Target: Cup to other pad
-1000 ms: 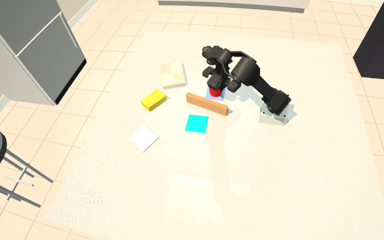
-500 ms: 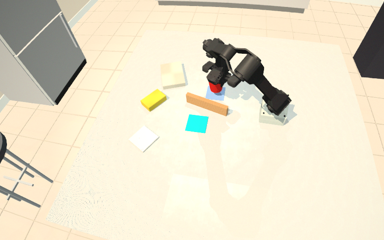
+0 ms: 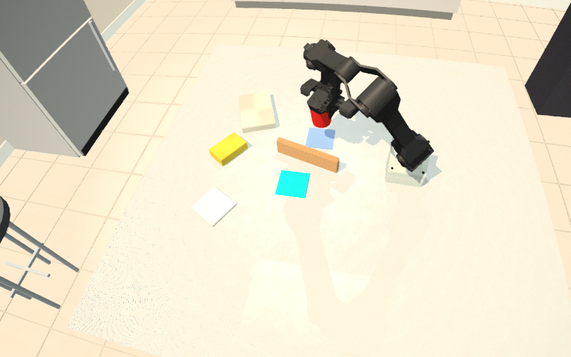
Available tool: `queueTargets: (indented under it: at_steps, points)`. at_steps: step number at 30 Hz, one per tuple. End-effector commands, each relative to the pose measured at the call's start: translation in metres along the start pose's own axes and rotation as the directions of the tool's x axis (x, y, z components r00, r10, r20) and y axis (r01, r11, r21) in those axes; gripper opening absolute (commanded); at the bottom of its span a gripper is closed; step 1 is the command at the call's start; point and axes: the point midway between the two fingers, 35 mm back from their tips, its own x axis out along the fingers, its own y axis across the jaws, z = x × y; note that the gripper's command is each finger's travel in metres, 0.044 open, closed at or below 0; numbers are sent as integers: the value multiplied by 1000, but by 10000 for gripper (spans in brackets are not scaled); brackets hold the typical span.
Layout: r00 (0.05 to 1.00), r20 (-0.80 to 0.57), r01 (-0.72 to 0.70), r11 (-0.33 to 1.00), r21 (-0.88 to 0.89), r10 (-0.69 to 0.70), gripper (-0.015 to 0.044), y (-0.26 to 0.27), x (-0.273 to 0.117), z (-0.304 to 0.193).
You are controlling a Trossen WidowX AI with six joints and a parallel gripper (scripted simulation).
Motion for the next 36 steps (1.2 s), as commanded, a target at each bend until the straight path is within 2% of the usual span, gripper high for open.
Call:
queueTargets:
  at_steps: [1,19,36]
  points:
    - [1000,-5,-3,1000,-8,3,0,0,-3,0]
    - [1000,0,-1,1000,-1,1,0,1,-1,2]
    - [1000,-2,-4,1000,-7,4,0,10,-4,49]
